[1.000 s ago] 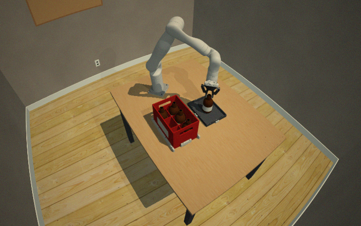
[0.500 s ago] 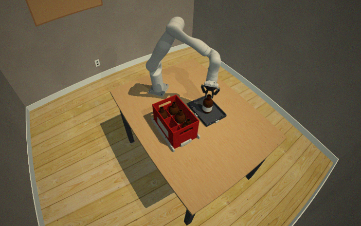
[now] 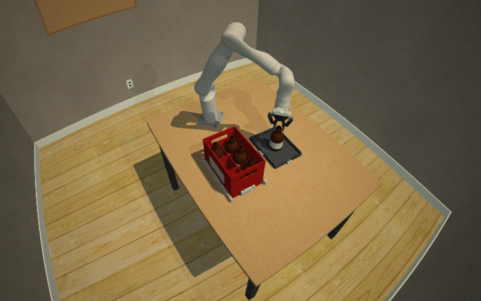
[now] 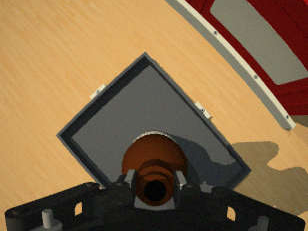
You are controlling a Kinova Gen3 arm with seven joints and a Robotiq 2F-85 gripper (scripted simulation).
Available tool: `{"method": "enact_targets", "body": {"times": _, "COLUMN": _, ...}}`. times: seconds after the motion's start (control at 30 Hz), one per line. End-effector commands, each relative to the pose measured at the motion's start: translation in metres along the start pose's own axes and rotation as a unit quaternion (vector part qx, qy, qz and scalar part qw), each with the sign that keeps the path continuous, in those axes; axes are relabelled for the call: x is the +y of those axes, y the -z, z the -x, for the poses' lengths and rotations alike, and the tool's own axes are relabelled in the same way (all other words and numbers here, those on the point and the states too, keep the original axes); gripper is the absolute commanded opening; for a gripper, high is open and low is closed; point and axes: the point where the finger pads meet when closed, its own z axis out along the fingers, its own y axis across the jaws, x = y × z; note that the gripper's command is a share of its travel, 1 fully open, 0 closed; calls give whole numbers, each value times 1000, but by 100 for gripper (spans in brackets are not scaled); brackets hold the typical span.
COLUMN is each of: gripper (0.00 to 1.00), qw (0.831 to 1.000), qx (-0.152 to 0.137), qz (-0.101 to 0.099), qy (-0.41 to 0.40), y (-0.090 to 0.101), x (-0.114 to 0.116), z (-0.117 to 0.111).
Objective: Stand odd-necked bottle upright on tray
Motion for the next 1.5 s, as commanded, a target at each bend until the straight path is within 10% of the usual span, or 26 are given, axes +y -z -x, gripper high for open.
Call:
{"method": "enact_targets", "body": {"times": 0.0, "gripper": 0, "qw": 1000, "qx": 0, "qz": -1, "qy": 0, "y": 1, "x": 0, "z": 0}}
{"method": "enact_targets", "body": {"times": 0.9, "gripper": 0, "qw": 1000, "qx": 0, "qz": -1, "qy": 0, "y": 1, "x": 0, "z": 0}}
{"method": "enact_targets", "body": {"times": 0.93, "gripper": 100, "qw": 1000, "qx": 0, "qz": -1, "qy": 0, "y": 1, "x": 0, "z": 0}}
{"method": "enact_targets", "body": {"times": 1.47, "gripper": 100, "qw": 1000, "qx": 0, "qz": -1, "qy": 0, "y": 1, "x": 0, "z": 0}}
